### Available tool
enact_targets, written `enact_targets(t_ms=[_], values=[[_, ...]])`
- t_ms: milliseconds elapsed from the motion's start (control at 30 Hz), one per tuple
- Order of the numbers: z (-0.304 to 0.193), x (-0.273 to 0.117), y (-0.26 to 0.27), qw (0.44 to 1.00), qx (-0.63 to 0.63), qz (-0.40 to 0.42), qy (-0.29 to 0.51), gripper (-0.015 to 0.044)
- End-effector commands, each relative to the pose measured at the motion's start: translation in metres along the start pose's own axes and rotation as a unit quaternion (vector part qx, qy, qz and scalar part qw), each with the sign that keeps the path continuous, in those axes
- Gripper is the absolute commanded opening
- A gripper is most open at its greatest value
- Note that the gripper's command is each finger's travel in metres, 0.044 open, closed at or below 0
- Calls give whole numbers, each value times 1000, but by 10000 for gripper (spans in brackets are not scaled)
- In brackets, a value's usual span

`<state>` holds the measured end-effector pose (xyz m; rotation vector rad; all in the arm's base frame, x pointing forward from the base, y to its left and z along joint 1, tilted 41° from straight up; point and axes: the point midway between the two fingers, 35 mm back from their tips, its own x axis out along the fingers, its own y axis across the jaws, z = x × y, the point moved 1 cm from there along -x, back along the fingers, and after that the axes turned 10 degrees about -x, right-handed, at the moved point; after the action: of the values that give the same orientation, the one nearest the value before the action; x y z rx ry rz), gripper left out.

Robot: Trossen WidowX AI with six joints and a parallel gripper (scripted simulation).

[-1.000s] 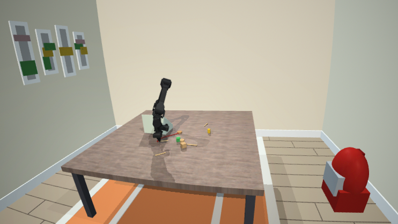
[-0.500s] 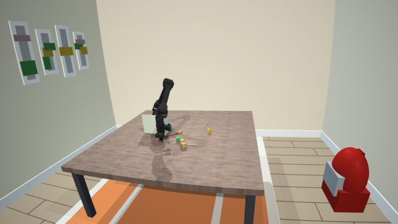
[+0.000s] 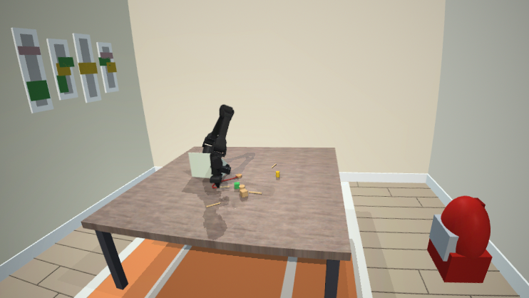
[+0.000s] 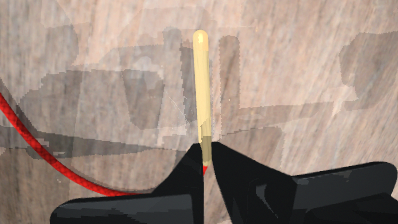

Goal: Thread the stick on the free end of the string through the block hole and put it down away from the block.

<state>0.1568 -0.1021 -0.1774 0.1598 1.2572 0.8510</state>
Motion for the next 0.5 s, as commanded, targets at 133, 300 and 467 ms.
enact_targets(t_ms=[133, 300, 467], values=[[12, -2, -2, 1000, -1, -3, -3, 0], [18, -2, -2, 1000, -2, -2, -4, 0], [25, -1, -2, 1000, -2, -1, -4, 0]])
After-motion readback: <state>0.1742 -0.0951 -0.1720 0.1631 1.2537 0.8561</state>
